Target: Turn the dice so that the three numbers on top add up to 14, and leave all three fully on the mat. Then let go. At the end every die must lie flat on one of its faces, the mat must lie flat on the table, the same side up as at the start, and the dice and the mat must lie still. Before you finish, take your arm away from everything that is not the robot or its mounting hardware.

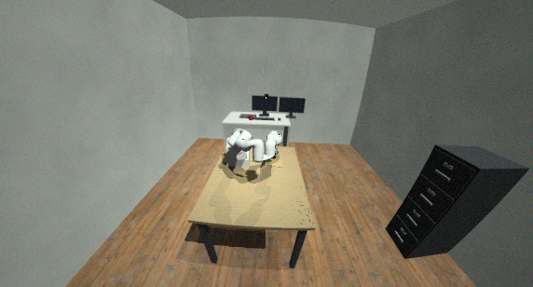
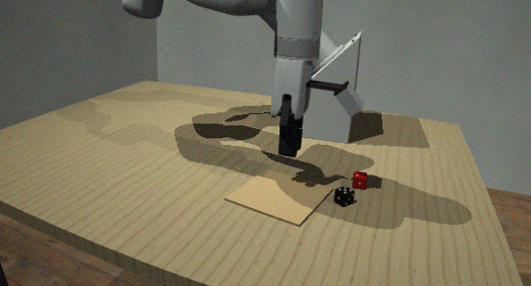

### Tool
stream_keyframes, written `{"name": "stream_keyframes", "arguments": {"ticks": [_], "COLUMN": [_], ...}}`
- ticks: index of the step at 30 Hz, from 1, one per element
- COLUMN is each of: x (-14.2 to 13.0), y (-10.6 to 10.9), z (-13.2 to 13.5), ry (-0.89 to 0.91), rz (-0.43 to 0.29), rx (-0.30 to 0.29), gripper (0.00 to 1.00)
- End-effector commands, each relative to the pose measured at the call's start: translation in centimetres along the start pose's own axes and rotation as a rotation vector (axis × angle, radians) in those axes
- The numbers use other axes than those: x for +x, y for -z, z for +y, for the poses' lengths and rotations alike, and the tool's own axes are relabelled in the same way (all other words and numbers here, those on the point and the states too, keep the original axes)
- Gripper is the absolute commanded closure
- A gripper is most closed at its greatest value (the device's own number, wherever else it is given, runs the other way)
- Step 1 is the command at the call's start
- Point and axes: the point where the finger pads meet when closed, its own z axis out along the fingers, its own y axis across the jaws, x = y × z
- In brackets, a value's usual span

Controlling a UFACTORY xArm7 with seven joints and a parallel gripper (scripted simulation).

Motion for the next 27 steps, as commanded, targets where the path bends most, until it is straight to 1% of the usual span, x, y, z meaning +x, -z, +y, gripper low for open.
{"name": "stream_keyframes", "arguments": {"ticks": [1, 5, 8, 15, 27], "x": [0.1, 0.1, 0.1, 0.1, 0.1], "y": [-2.2, -3.8, -4.6, -5.2, -5.2], "z": [0.2, 0.2, 0.2, 0.2, 0.2], "ry": [0.0, 0.0, 0.0, 0.0, 0.0], "rz": [0.002, 0.002, 0.002, 0.002, 0.002], "rx": [-0.004, -0.004, -0.004, -0.004, -0.004], "gripper": [0.79, 0.79, 0.79, 0.79, 0.79]}}
